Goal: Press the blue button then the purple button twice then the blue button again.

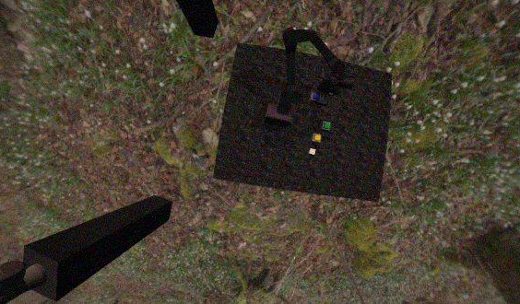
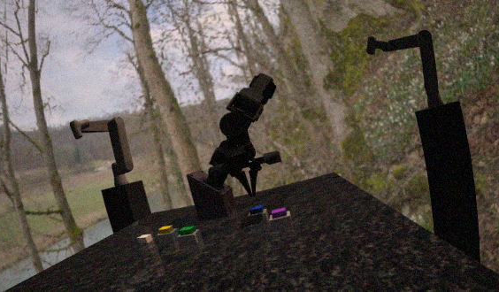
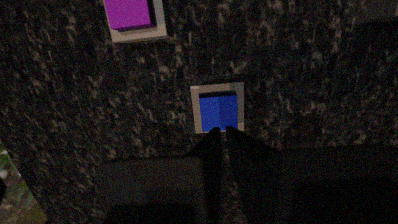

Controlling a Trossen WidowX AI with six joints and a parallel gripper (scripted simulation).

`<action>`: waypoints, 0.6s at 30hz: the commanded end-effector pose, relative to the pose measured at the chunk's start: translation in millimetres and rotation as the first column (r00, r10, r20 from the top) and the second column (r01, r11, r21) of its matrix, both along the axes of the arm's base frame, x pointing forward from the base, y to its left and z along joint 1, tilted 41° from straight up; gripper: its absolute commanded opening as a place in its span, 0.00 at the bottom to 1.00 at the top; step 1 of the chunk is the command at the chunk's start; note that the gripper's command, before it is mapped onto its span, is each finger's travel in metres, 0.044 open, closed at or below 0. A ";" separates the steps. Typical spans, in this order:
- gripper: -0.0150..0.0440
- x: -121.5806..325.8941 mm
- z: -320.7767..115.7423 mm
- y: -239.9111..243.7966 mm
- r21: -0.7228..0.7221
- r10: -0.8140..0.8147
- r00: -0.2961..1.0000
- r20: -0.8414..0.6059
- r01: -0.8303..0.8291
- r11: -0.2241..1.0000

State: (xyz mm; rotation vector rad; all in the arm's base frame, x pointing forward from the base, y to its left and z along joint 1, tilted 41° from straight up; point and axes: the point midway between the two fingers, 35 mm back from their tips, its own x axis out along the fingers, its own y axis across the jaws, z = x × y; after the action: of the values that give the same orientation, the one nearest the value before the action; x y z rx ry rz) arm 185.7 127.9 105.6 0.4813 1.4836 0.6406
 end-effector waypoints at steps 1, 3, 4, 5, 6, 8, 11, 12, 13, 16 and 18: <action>0.29 0.4 -5.1 4.7 0.003 -0.008 1.000 0.005 0.008 1.000; 0.29 0.5 -6.7 6.0 0.003 -0.008 1.000 0.005 0.008 1.000; 0.29 0.6 -7.9 7.0 0.003 -0.008 1.000 0.005 0.008 1.000; 0.29 0.7 -9.2 8.1 0.003 -0.008 1.000 0.005 0.008 1.000; 0.29 0.8 -10.4 9.1 0.002 -0.008 1.000 0.005 0.008 1.000; 0.29 0.8 -12.8 11.2 0.002 -0.008 1.000 0.005 0.008 1.000; 0.29 0.9 -16.4 14.4 0.002 -0.008 1.000 0.005 0.008 1.000; 0.29 0.8 -17.6 15.4 0.002 -0.008 1.000 0.005 0.008 1.000; 0.29 0.8 -18.8 16.5 0.003 -0.008 1.000 0.005 0.008 1.000; 0.29 0.6 -22.3 19.7 0.003 -0.008 1.000 0.005 0.008 1.000; 0.29 0.4 -24.6 21.8 0.003 -0.008 1.000 0.005 0.008 1.000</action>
State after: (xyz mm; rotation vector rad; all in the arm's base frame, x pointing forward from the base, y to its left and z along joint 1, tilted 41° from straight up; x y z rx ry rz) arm 187.7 147.3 86.5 0.4862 1.4662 0.6446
